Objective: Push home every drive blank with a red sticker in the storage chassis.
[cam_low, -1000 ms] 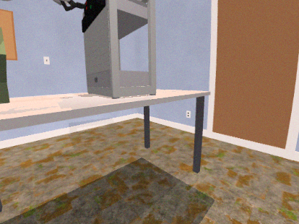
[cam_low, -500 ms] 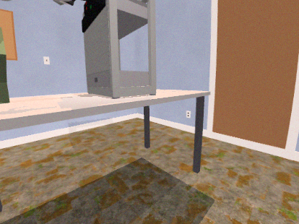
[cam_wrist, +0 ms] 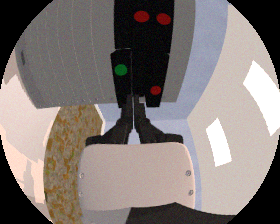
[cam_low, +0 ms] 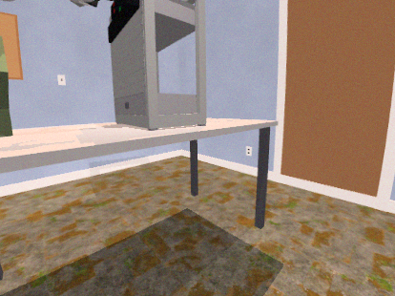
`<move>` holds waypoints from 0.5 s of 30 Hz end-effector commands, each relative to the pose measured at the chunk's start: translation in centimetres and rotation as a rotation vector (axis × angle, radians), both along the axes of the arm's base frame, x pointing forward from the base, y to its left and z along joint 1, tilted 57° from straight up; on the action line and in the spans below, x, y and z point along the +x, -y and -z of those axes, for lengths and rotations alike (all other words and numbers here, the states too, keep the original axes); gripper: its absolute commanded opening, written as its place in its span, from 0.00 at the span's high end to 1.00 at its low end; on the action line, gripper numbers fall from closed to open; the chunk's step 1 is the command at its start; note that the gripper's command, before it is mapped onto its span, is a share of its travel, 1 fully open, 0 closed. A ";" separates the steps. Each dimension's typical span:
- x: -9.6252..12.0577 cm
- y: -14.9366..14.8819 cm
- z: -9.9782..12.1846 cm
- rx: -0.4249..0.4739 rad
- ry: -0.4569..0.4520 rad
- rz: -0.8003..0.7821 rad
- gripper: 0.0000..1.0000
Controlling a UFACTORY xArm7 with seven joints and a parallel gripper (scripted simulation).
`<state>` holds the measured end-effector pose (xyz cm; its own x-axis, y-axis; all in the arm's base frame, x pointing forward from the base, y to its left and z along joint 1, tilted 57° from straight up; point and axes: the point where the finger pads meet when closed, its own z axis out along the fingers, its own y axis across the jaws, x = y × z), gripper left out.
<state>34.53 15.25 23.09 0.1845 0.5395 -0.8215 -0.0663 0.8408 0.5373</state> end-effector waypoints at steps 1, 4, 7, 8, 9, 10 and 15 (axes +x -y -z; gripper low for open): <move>0.0 -0.1 -0.1 0.002 0.002 -0.002 1.00; 0.0 -0.1 -0.1 0.002 0.002 -0.002 1.00; 0.0 -0.1 -0.1 0.002 0.002 -0.002 1.00; 0.0 -0.1 -0.1 0.002 0.002 -0.002 1.00; 0.0 -0.1 -0.1 0.002 0.002 -0.002 1.00; 0.0 -0.2 0.0 0.002 0.002 -0.002 1.00; 0.0 -0.3 0.2 0.002 0.002 -0.002 1.00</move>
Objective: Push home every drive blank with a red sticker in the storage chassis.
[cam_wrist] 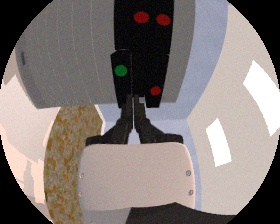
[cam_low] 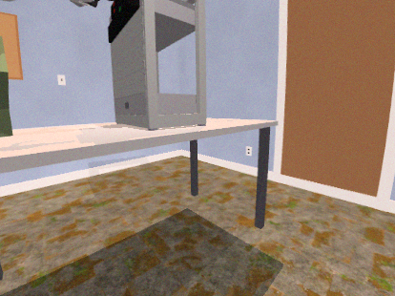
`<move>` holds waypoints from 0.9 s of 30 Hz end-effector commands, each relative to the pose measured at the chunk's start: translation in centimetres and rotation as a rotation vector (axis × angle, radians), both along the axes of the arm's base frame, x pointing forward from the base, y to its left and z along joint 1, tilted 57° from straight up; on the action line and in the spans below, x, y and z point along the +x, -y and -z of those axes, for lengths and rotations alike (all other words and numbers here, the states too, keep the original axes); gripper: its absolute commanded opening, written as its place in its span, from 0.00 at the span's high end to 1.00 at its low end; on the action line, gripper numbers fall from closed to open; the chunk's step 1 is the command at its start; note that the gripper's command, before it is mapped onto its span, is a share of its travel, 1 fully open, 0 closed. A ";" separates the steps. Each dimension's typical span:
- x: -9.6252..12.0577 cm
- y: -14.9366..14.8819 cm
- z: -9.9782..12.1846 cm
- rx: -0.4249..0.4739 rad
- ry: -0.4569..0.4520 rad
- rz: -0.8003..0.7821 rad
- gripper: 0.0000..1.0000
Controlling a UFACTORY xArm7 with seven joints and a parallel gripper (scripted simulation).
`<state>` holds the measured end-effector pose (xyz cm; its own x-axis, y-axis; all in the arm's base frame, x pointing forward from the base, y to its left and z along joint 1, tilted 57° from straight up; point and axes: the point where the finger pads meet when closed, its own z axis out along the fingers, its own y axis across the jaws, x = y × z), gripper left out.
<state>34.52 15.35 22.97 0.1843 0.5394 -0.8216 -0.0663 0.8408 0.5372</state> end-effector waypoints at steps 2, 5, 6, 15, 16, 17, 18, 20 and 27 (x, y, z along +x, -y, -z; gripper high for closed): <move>0.0 -0.5 0.3 0.002 0.002 -0.002 1.00; -0.1 -1.0 1.0 0.002 0.002 -0.002 1.00; -0.1 -1.2 1.3 0.002 0.002 -0.002 1.00; -0.4 -3.7 4.7 0.002 0.002 -0.002 1.00; -0.4 -3.7 4.7 0.002 0.002 -0.002 1.00; -0.4 -4.1 5.1 0.002 0.002 -0.002 1.00; -0.5 -4.5 5.6 0.002 0.002 -0.002 1.00; -0.5 -5.2 6.6 0.002 0.002 -0.002 1.00; -0.8 -7.2 9.2 0.002 0.002 -0.002 1.00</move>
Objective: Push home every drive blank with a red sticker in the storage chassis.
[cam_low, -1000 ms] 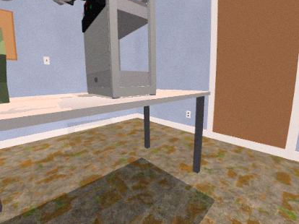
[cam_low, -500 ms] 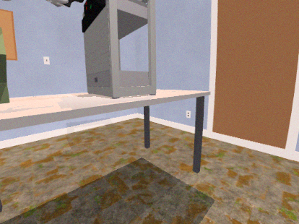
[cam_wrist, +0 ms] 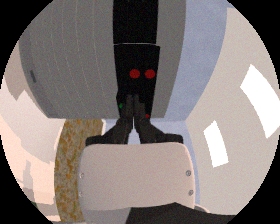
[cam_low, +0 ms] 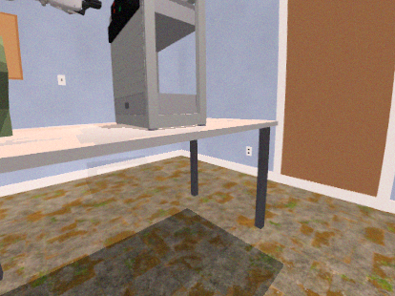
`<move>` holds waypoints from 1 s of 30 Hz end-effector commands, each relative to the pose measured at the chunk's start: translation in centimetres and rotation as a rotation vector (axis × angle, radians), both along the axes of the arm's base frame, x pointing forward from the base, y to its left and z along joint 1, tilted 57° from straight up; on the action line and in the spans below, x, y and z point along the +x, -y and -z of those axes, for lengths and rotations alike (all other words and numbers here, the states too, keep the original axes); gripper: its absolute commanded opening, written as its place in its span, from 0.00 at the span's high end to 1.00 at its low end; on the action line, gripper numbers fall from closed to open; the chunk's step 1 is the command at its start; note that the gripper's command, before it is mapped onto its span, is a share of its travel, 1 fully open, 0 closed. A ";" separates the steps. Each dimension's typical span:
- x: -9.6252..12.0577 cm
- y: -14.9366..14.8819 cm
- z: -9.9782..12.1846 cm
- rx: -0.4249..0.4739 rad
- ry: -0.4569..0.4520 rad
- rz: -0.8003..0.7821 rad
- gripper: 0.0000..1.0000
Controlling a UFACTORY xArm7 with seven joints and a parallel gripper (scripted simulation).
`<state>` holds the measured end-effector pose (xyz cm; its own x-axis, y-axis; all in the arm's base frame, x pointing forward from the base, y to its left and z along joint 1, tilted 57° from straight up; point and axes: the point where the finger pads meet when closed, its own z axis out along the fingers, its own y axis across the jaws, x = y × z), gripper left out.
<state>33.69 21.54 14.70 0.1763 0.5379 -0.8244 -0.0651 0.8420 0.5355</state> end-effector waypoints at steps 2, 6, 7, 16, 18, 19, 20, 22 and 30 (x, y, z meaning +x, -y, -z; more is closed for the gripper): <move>0.0 -1.3 1.3 0.005 0.009 0.002 1.00; 0.0 -1.5 1.5 0.005 0.009 0.002 1.00; 0.0 -1.5 1.5 0.005 0.009 0.002 1.00; 1.7 -1.4 1.2 0.005 0.009 0.002 1.00; 2.9 -1.4 1.0 0.005 0.009 0.002 1.00; 3.4 -1.3 0.9 0.005 0.009 0.002 1.00; 3.9 -1.3 0.8 0.005 0.009 0.002 1.00; 4.4 -1.3 0.7 0.005 0.009 0.002 1.00; 5.3 -1.3 0.5 0.005 0.009 0.002 1.00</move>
<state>38.88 22.60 14.12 0.1863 0.5386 -0.8217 -0.0657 0.8413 0.5366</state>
